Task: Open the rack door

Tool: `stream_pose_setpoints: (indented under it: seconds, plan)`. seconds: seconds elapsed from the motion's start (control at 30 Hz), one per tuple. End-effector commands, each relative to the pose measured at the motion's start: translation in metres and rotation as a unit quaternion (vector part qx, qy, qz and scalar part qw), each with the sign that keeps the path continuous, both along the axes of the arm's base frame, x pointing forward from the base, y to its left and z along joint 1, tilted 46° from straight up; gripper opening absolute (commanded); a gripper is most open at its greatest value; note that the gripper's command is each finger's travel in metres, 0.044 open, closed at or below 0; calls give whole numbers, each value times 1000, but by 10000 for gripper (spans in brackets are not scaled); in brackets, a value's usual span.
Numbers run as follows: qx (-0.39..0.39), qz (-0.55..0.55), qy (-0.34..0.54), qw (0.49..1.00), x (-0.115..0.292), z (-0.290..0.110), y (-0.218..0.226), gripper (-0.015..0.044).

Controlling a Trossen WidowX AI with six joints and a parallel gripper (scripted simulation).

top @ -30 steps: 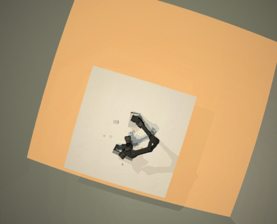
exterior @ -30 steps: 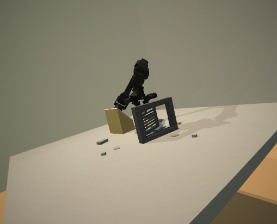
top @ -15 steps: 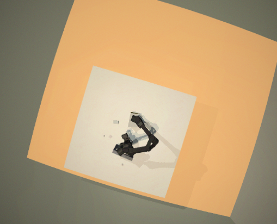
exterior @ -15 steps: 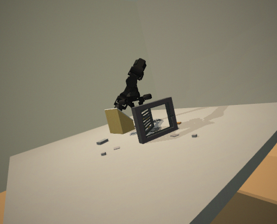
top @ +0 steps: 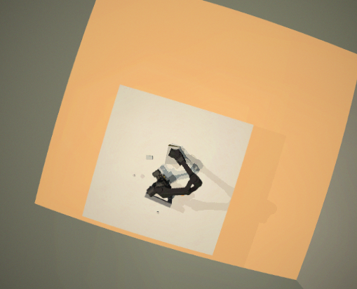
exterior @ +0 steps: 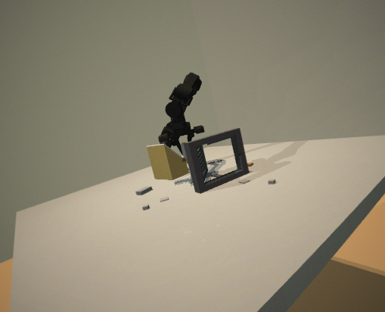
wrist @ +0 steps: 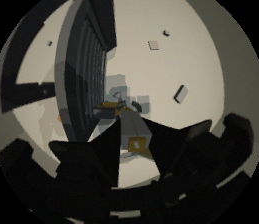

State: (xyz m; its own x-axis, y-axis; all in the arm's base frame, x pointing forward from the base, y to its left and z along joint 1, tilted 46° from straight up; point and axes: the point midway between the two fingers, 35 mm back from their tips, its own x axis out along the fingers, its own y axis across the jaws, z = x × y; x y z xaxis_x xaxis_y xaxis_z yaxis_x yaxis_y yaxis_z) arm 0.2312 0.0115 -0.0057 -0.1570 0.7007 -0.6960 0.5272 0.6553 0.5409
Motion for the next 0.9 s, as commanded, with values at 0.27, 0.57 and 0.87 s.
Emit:
stream_pose_setpoints:
  seconds: [0.27,0.57,0.87]
  plan:
    - [14,69,-70,995,-7,-19,-19,25]
    - [23,113,-114,987,-10,-32,-33,25]
    - [33,159,-161,973,-10,-47,-49,25]
